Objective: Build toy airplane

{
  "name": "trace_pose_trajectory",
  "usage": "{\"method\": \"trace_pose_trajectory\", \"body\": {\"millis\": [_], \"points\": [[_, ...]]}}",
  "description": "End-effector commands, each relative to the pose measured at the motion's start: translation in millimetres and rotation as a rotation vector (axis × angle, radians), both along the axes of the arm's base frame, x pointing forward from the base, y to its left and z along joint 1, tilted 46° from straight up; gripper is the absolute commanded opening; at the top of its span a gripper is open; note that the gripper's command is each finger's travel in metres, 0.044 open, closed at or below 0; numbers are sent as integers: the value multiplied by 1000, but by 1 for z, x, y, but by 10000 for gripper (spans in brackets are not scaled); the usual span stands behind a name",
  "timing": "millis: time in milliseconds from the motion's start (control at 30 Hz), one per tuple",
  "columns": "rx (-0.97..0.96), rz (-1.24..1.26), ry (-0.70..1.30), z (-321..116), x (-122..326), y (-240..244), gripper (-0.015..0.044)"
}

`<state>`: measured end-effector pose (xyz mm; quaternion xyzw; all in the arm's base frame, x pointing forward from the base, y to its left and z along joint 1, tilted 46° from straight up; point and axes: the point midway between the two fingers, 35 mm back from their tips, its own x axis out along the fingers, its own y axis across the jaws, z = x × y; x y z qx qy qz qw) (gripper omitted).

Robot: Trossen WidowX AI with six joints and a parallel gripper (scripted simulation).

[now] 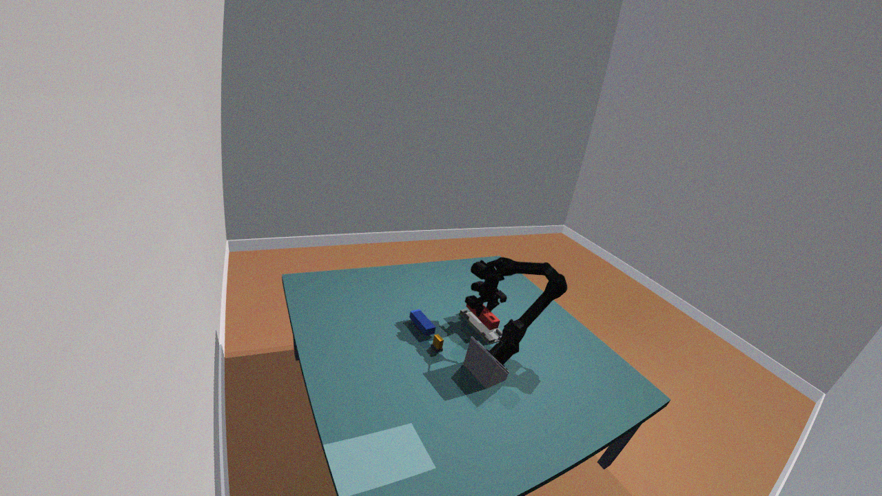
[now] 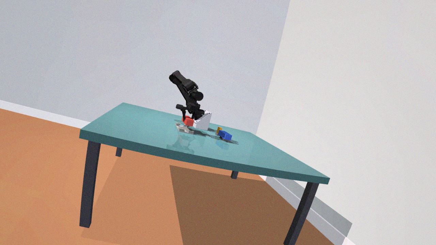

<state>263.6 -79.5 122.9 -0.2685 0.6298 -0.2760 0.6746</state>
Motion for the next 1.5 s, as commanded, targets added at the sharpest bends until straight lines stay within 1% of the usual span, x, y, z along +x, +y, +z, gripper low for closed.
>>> {"method": "trace_pose_trajectory", "body": {"millis": [0, 500, 667, 833, 1333, 1367, 1467], "points": [[-7, 0, 7, -5, -1, -6, 195], [-10, 0, 6, -17, -2, -20, 195], [-3, -2, 1, -15, 0, -18, 162], [-3, -2, 1, -15, 0, -18, 30], [-3, -2, 1, -15, 0, -18, 424], [-3, -2, 1, -15, 0, -18, 440], [-3, -2, 1, -15, 0, -18, 440]]}}
